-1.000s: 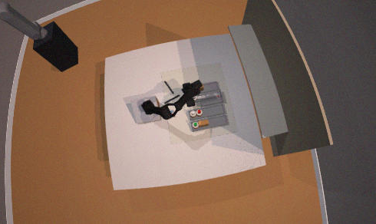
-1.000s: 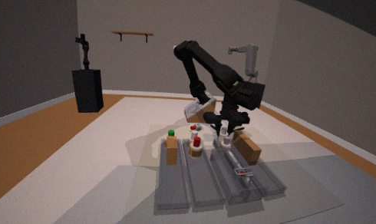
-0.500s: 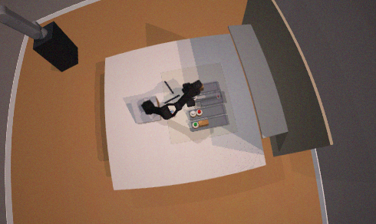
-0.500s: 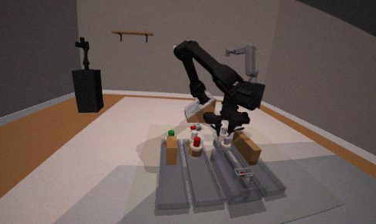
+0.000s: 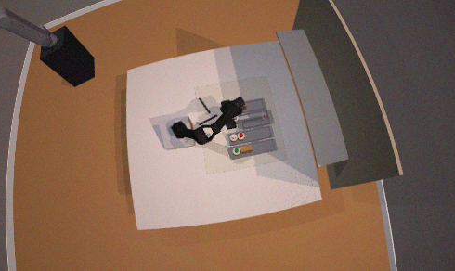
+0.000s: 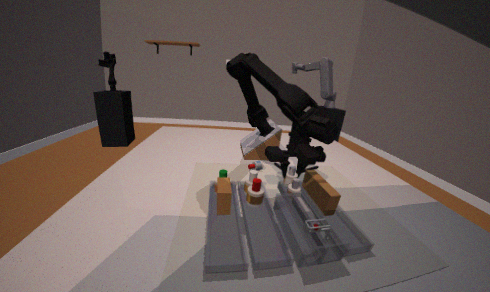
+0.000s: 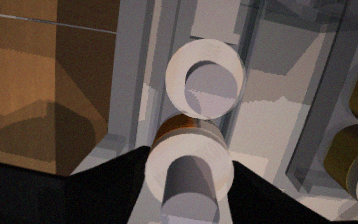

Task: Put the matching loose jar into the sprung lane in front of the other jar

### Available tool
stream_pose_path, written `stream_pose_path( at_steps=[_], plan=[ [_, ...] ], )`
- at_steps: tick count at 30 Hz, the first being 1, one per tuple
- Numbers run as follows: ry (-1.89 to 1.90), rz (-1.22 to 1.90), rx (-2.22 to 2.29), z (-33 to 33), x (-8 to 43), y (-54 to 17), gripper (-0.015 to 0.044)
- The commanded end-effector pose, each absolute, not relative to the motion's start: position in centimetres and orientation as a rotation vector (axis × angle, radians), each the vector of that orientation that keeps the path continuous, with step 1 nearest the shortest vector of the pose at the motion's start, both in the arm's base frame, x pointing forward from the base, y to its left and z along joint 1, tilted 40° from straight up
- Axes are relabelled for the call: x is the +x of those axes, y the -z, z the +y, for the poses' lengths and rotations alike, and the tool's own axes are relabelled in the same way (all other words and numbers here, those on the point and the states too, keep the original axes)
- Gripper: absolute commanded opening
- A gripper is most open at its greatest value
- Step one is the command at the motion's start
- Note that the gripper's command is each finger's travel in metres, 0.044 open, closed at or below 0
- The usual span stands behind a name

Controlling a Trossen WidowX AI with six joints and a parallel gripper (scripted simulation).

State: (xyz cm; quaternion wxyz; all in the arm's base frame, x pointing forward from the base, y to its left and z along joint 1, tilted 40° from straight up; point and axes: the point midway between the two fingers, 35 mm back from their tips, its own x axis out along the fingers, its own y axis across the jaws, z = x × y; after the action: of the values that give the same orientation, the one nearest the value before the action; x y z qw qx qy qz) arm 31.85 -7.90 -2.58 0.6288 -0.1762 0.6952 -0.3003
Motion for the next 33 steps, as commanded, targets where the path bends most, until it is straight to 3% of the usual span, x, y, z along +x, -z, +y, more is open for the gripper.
stream_pose_path(
  at_steps=[1,33],
  plan=[
    [0.694,1.567,-0.404,-7.99,32.61,2.33,0.0000],
    [0.694,1.567,-0.404,-8.20,32.86,2.51,0.0000]
  ],
)
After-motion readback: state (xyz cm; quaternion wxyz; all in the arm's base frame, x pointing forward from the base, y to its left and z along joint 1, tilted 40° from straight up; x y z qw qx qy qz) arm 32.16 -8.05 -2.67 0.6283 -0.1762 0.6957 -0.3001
